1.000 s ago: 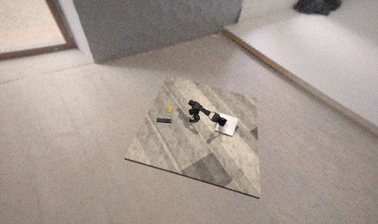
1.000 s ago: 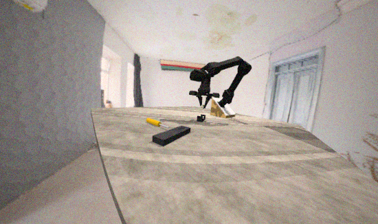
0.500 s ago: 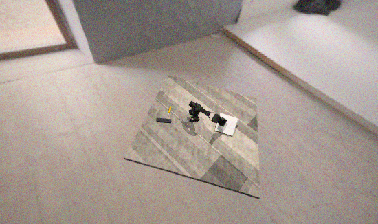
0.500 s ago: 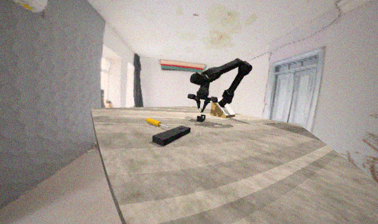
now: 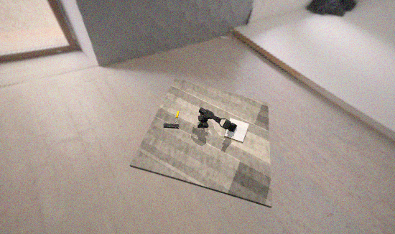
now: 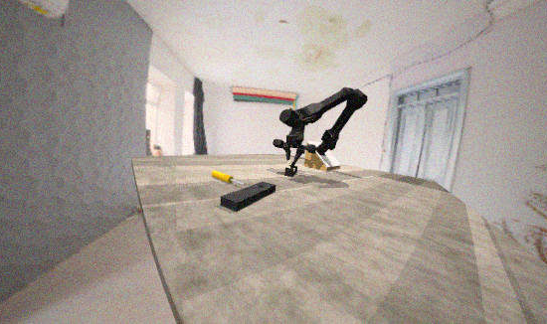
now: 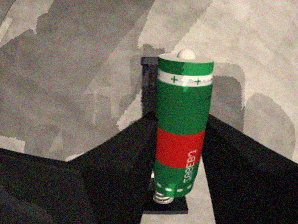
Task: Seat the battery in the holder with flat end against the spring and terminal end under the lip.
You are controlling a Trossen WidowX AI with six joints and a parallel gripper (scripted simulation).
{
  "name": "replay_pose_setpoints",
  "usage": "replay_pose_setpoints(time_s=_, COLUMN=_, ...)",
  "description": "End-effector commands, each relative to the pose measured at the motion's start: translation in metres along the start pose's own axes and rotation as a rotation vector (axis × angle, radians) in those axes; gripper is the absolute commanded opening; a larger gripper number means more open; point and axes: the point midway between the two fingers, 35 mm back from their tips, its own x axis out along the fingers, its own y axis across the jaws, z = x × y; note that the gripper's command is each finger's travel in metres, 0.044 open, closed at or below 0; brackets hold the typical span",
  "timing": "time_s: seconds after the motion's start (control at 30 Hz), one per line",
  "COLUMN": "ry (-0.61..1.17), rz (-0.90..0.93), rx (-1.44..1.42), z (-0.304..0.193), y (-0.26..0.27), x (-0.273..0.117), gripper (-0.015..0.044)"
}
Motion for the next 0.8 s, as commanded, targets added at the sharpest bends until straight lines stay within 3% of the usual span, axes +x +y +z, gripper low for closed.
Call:
replay_pose_setpoints(time_s=0.0, ry=-0.022, rz=0.002, rx=0.004, z=-0.001, y=0.002, x=0.001, gripper=0.0076)
replay_pose_setpoints(time_s=0.77, ry=-0.150, rz=-0.014, rx=0.014, z=-0.008, y=-0.001, x=0.011, gripper=0.0076)
